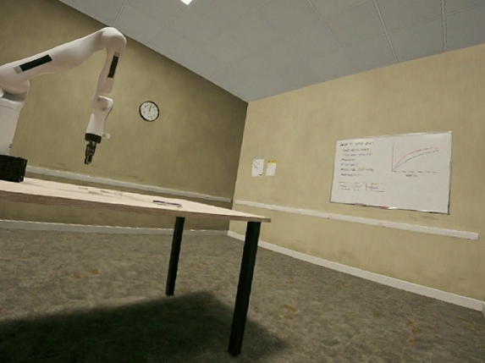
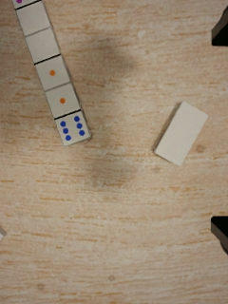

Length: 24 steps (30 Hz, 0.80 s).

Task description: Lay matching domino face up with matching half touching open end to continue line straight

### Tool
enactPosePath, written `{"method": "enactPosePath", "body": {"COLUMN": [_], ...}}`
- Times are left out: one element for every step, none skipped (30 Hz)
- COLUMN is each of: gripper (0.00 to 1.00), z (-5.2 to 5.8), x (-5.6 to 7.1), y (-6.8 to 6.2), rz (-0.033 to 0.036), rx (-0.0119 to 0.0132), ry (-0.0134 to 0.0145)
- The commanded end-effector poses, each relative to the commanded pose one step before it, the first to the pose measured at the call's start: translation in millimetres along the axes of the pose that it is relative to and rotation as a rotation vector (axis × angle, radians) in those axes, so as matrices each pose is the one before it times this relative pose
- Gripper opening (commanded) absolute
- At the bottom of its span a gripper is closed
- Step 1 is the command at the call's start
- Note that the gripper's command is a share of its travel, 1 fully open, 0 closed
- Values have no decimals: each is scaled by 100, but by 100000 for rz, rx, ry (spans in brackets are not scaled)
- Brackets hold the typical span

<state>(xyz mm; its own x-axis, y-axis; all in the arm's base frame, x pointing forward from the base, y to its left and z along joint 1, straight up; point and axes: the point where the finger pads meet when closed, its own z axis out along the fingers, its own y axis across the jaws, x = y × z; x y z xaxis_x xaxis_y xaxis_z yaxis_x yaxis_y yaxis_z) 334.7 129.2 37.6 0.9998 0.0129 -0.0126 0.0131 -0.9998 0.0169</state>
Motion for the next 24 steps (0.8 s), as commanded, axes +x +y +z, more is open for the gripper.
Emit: {"method": "enactPosePath", "body": {"gripper": [100, 100, 100, 100, 100, 100, 100, 100, 100, 100, 100, 100, 100, 100, 100, 100, 100, 100, 100, 100, 100, 100, 100, 100], "z": [305, 103, 0, 0, 102, 102, 100, 99, 97, 95, 92, 90, 87, 84, 80, 77, 73, 69, 66, 0, 0, 62, 58, 53], "x": [59, 17, 0, 0, 21, 25, 29, 33, 37, 40, 43, 46, 48, 50, 52, 52, 53, 52, 52, 0, 0, 51, 49, 47], "y": [-105, -30, 0, 0, -31, -31, -30, -30, -29, -27, -25, -23, -21, -19, -16, -14, -11, -8, -6, 0, 0, -4, -2, 0], "rz": [-15136, -4305, 0, 0, -4329, -4337, -4331, -4309, -4273, -4222, -4156, -4077, -3984, -3878, -3761, -3631, -3491, -3341, -3181, 0, 0, -3014, -2839, -2659], "rx": [168, -15, 0, 0, -10, -5, -1, 2, 5, 6, 7, 6, 5, 4, 1, -1, -4, -7, -10, 0, 0, -12, -15, -17], "ry": [-722, -19, 0, 0, -10, 0, 11, 21, 31, 42, 51, 60, 69, 76, 82, 88, 91, 94, 96, 0, 0, 96, 95, 93]}}
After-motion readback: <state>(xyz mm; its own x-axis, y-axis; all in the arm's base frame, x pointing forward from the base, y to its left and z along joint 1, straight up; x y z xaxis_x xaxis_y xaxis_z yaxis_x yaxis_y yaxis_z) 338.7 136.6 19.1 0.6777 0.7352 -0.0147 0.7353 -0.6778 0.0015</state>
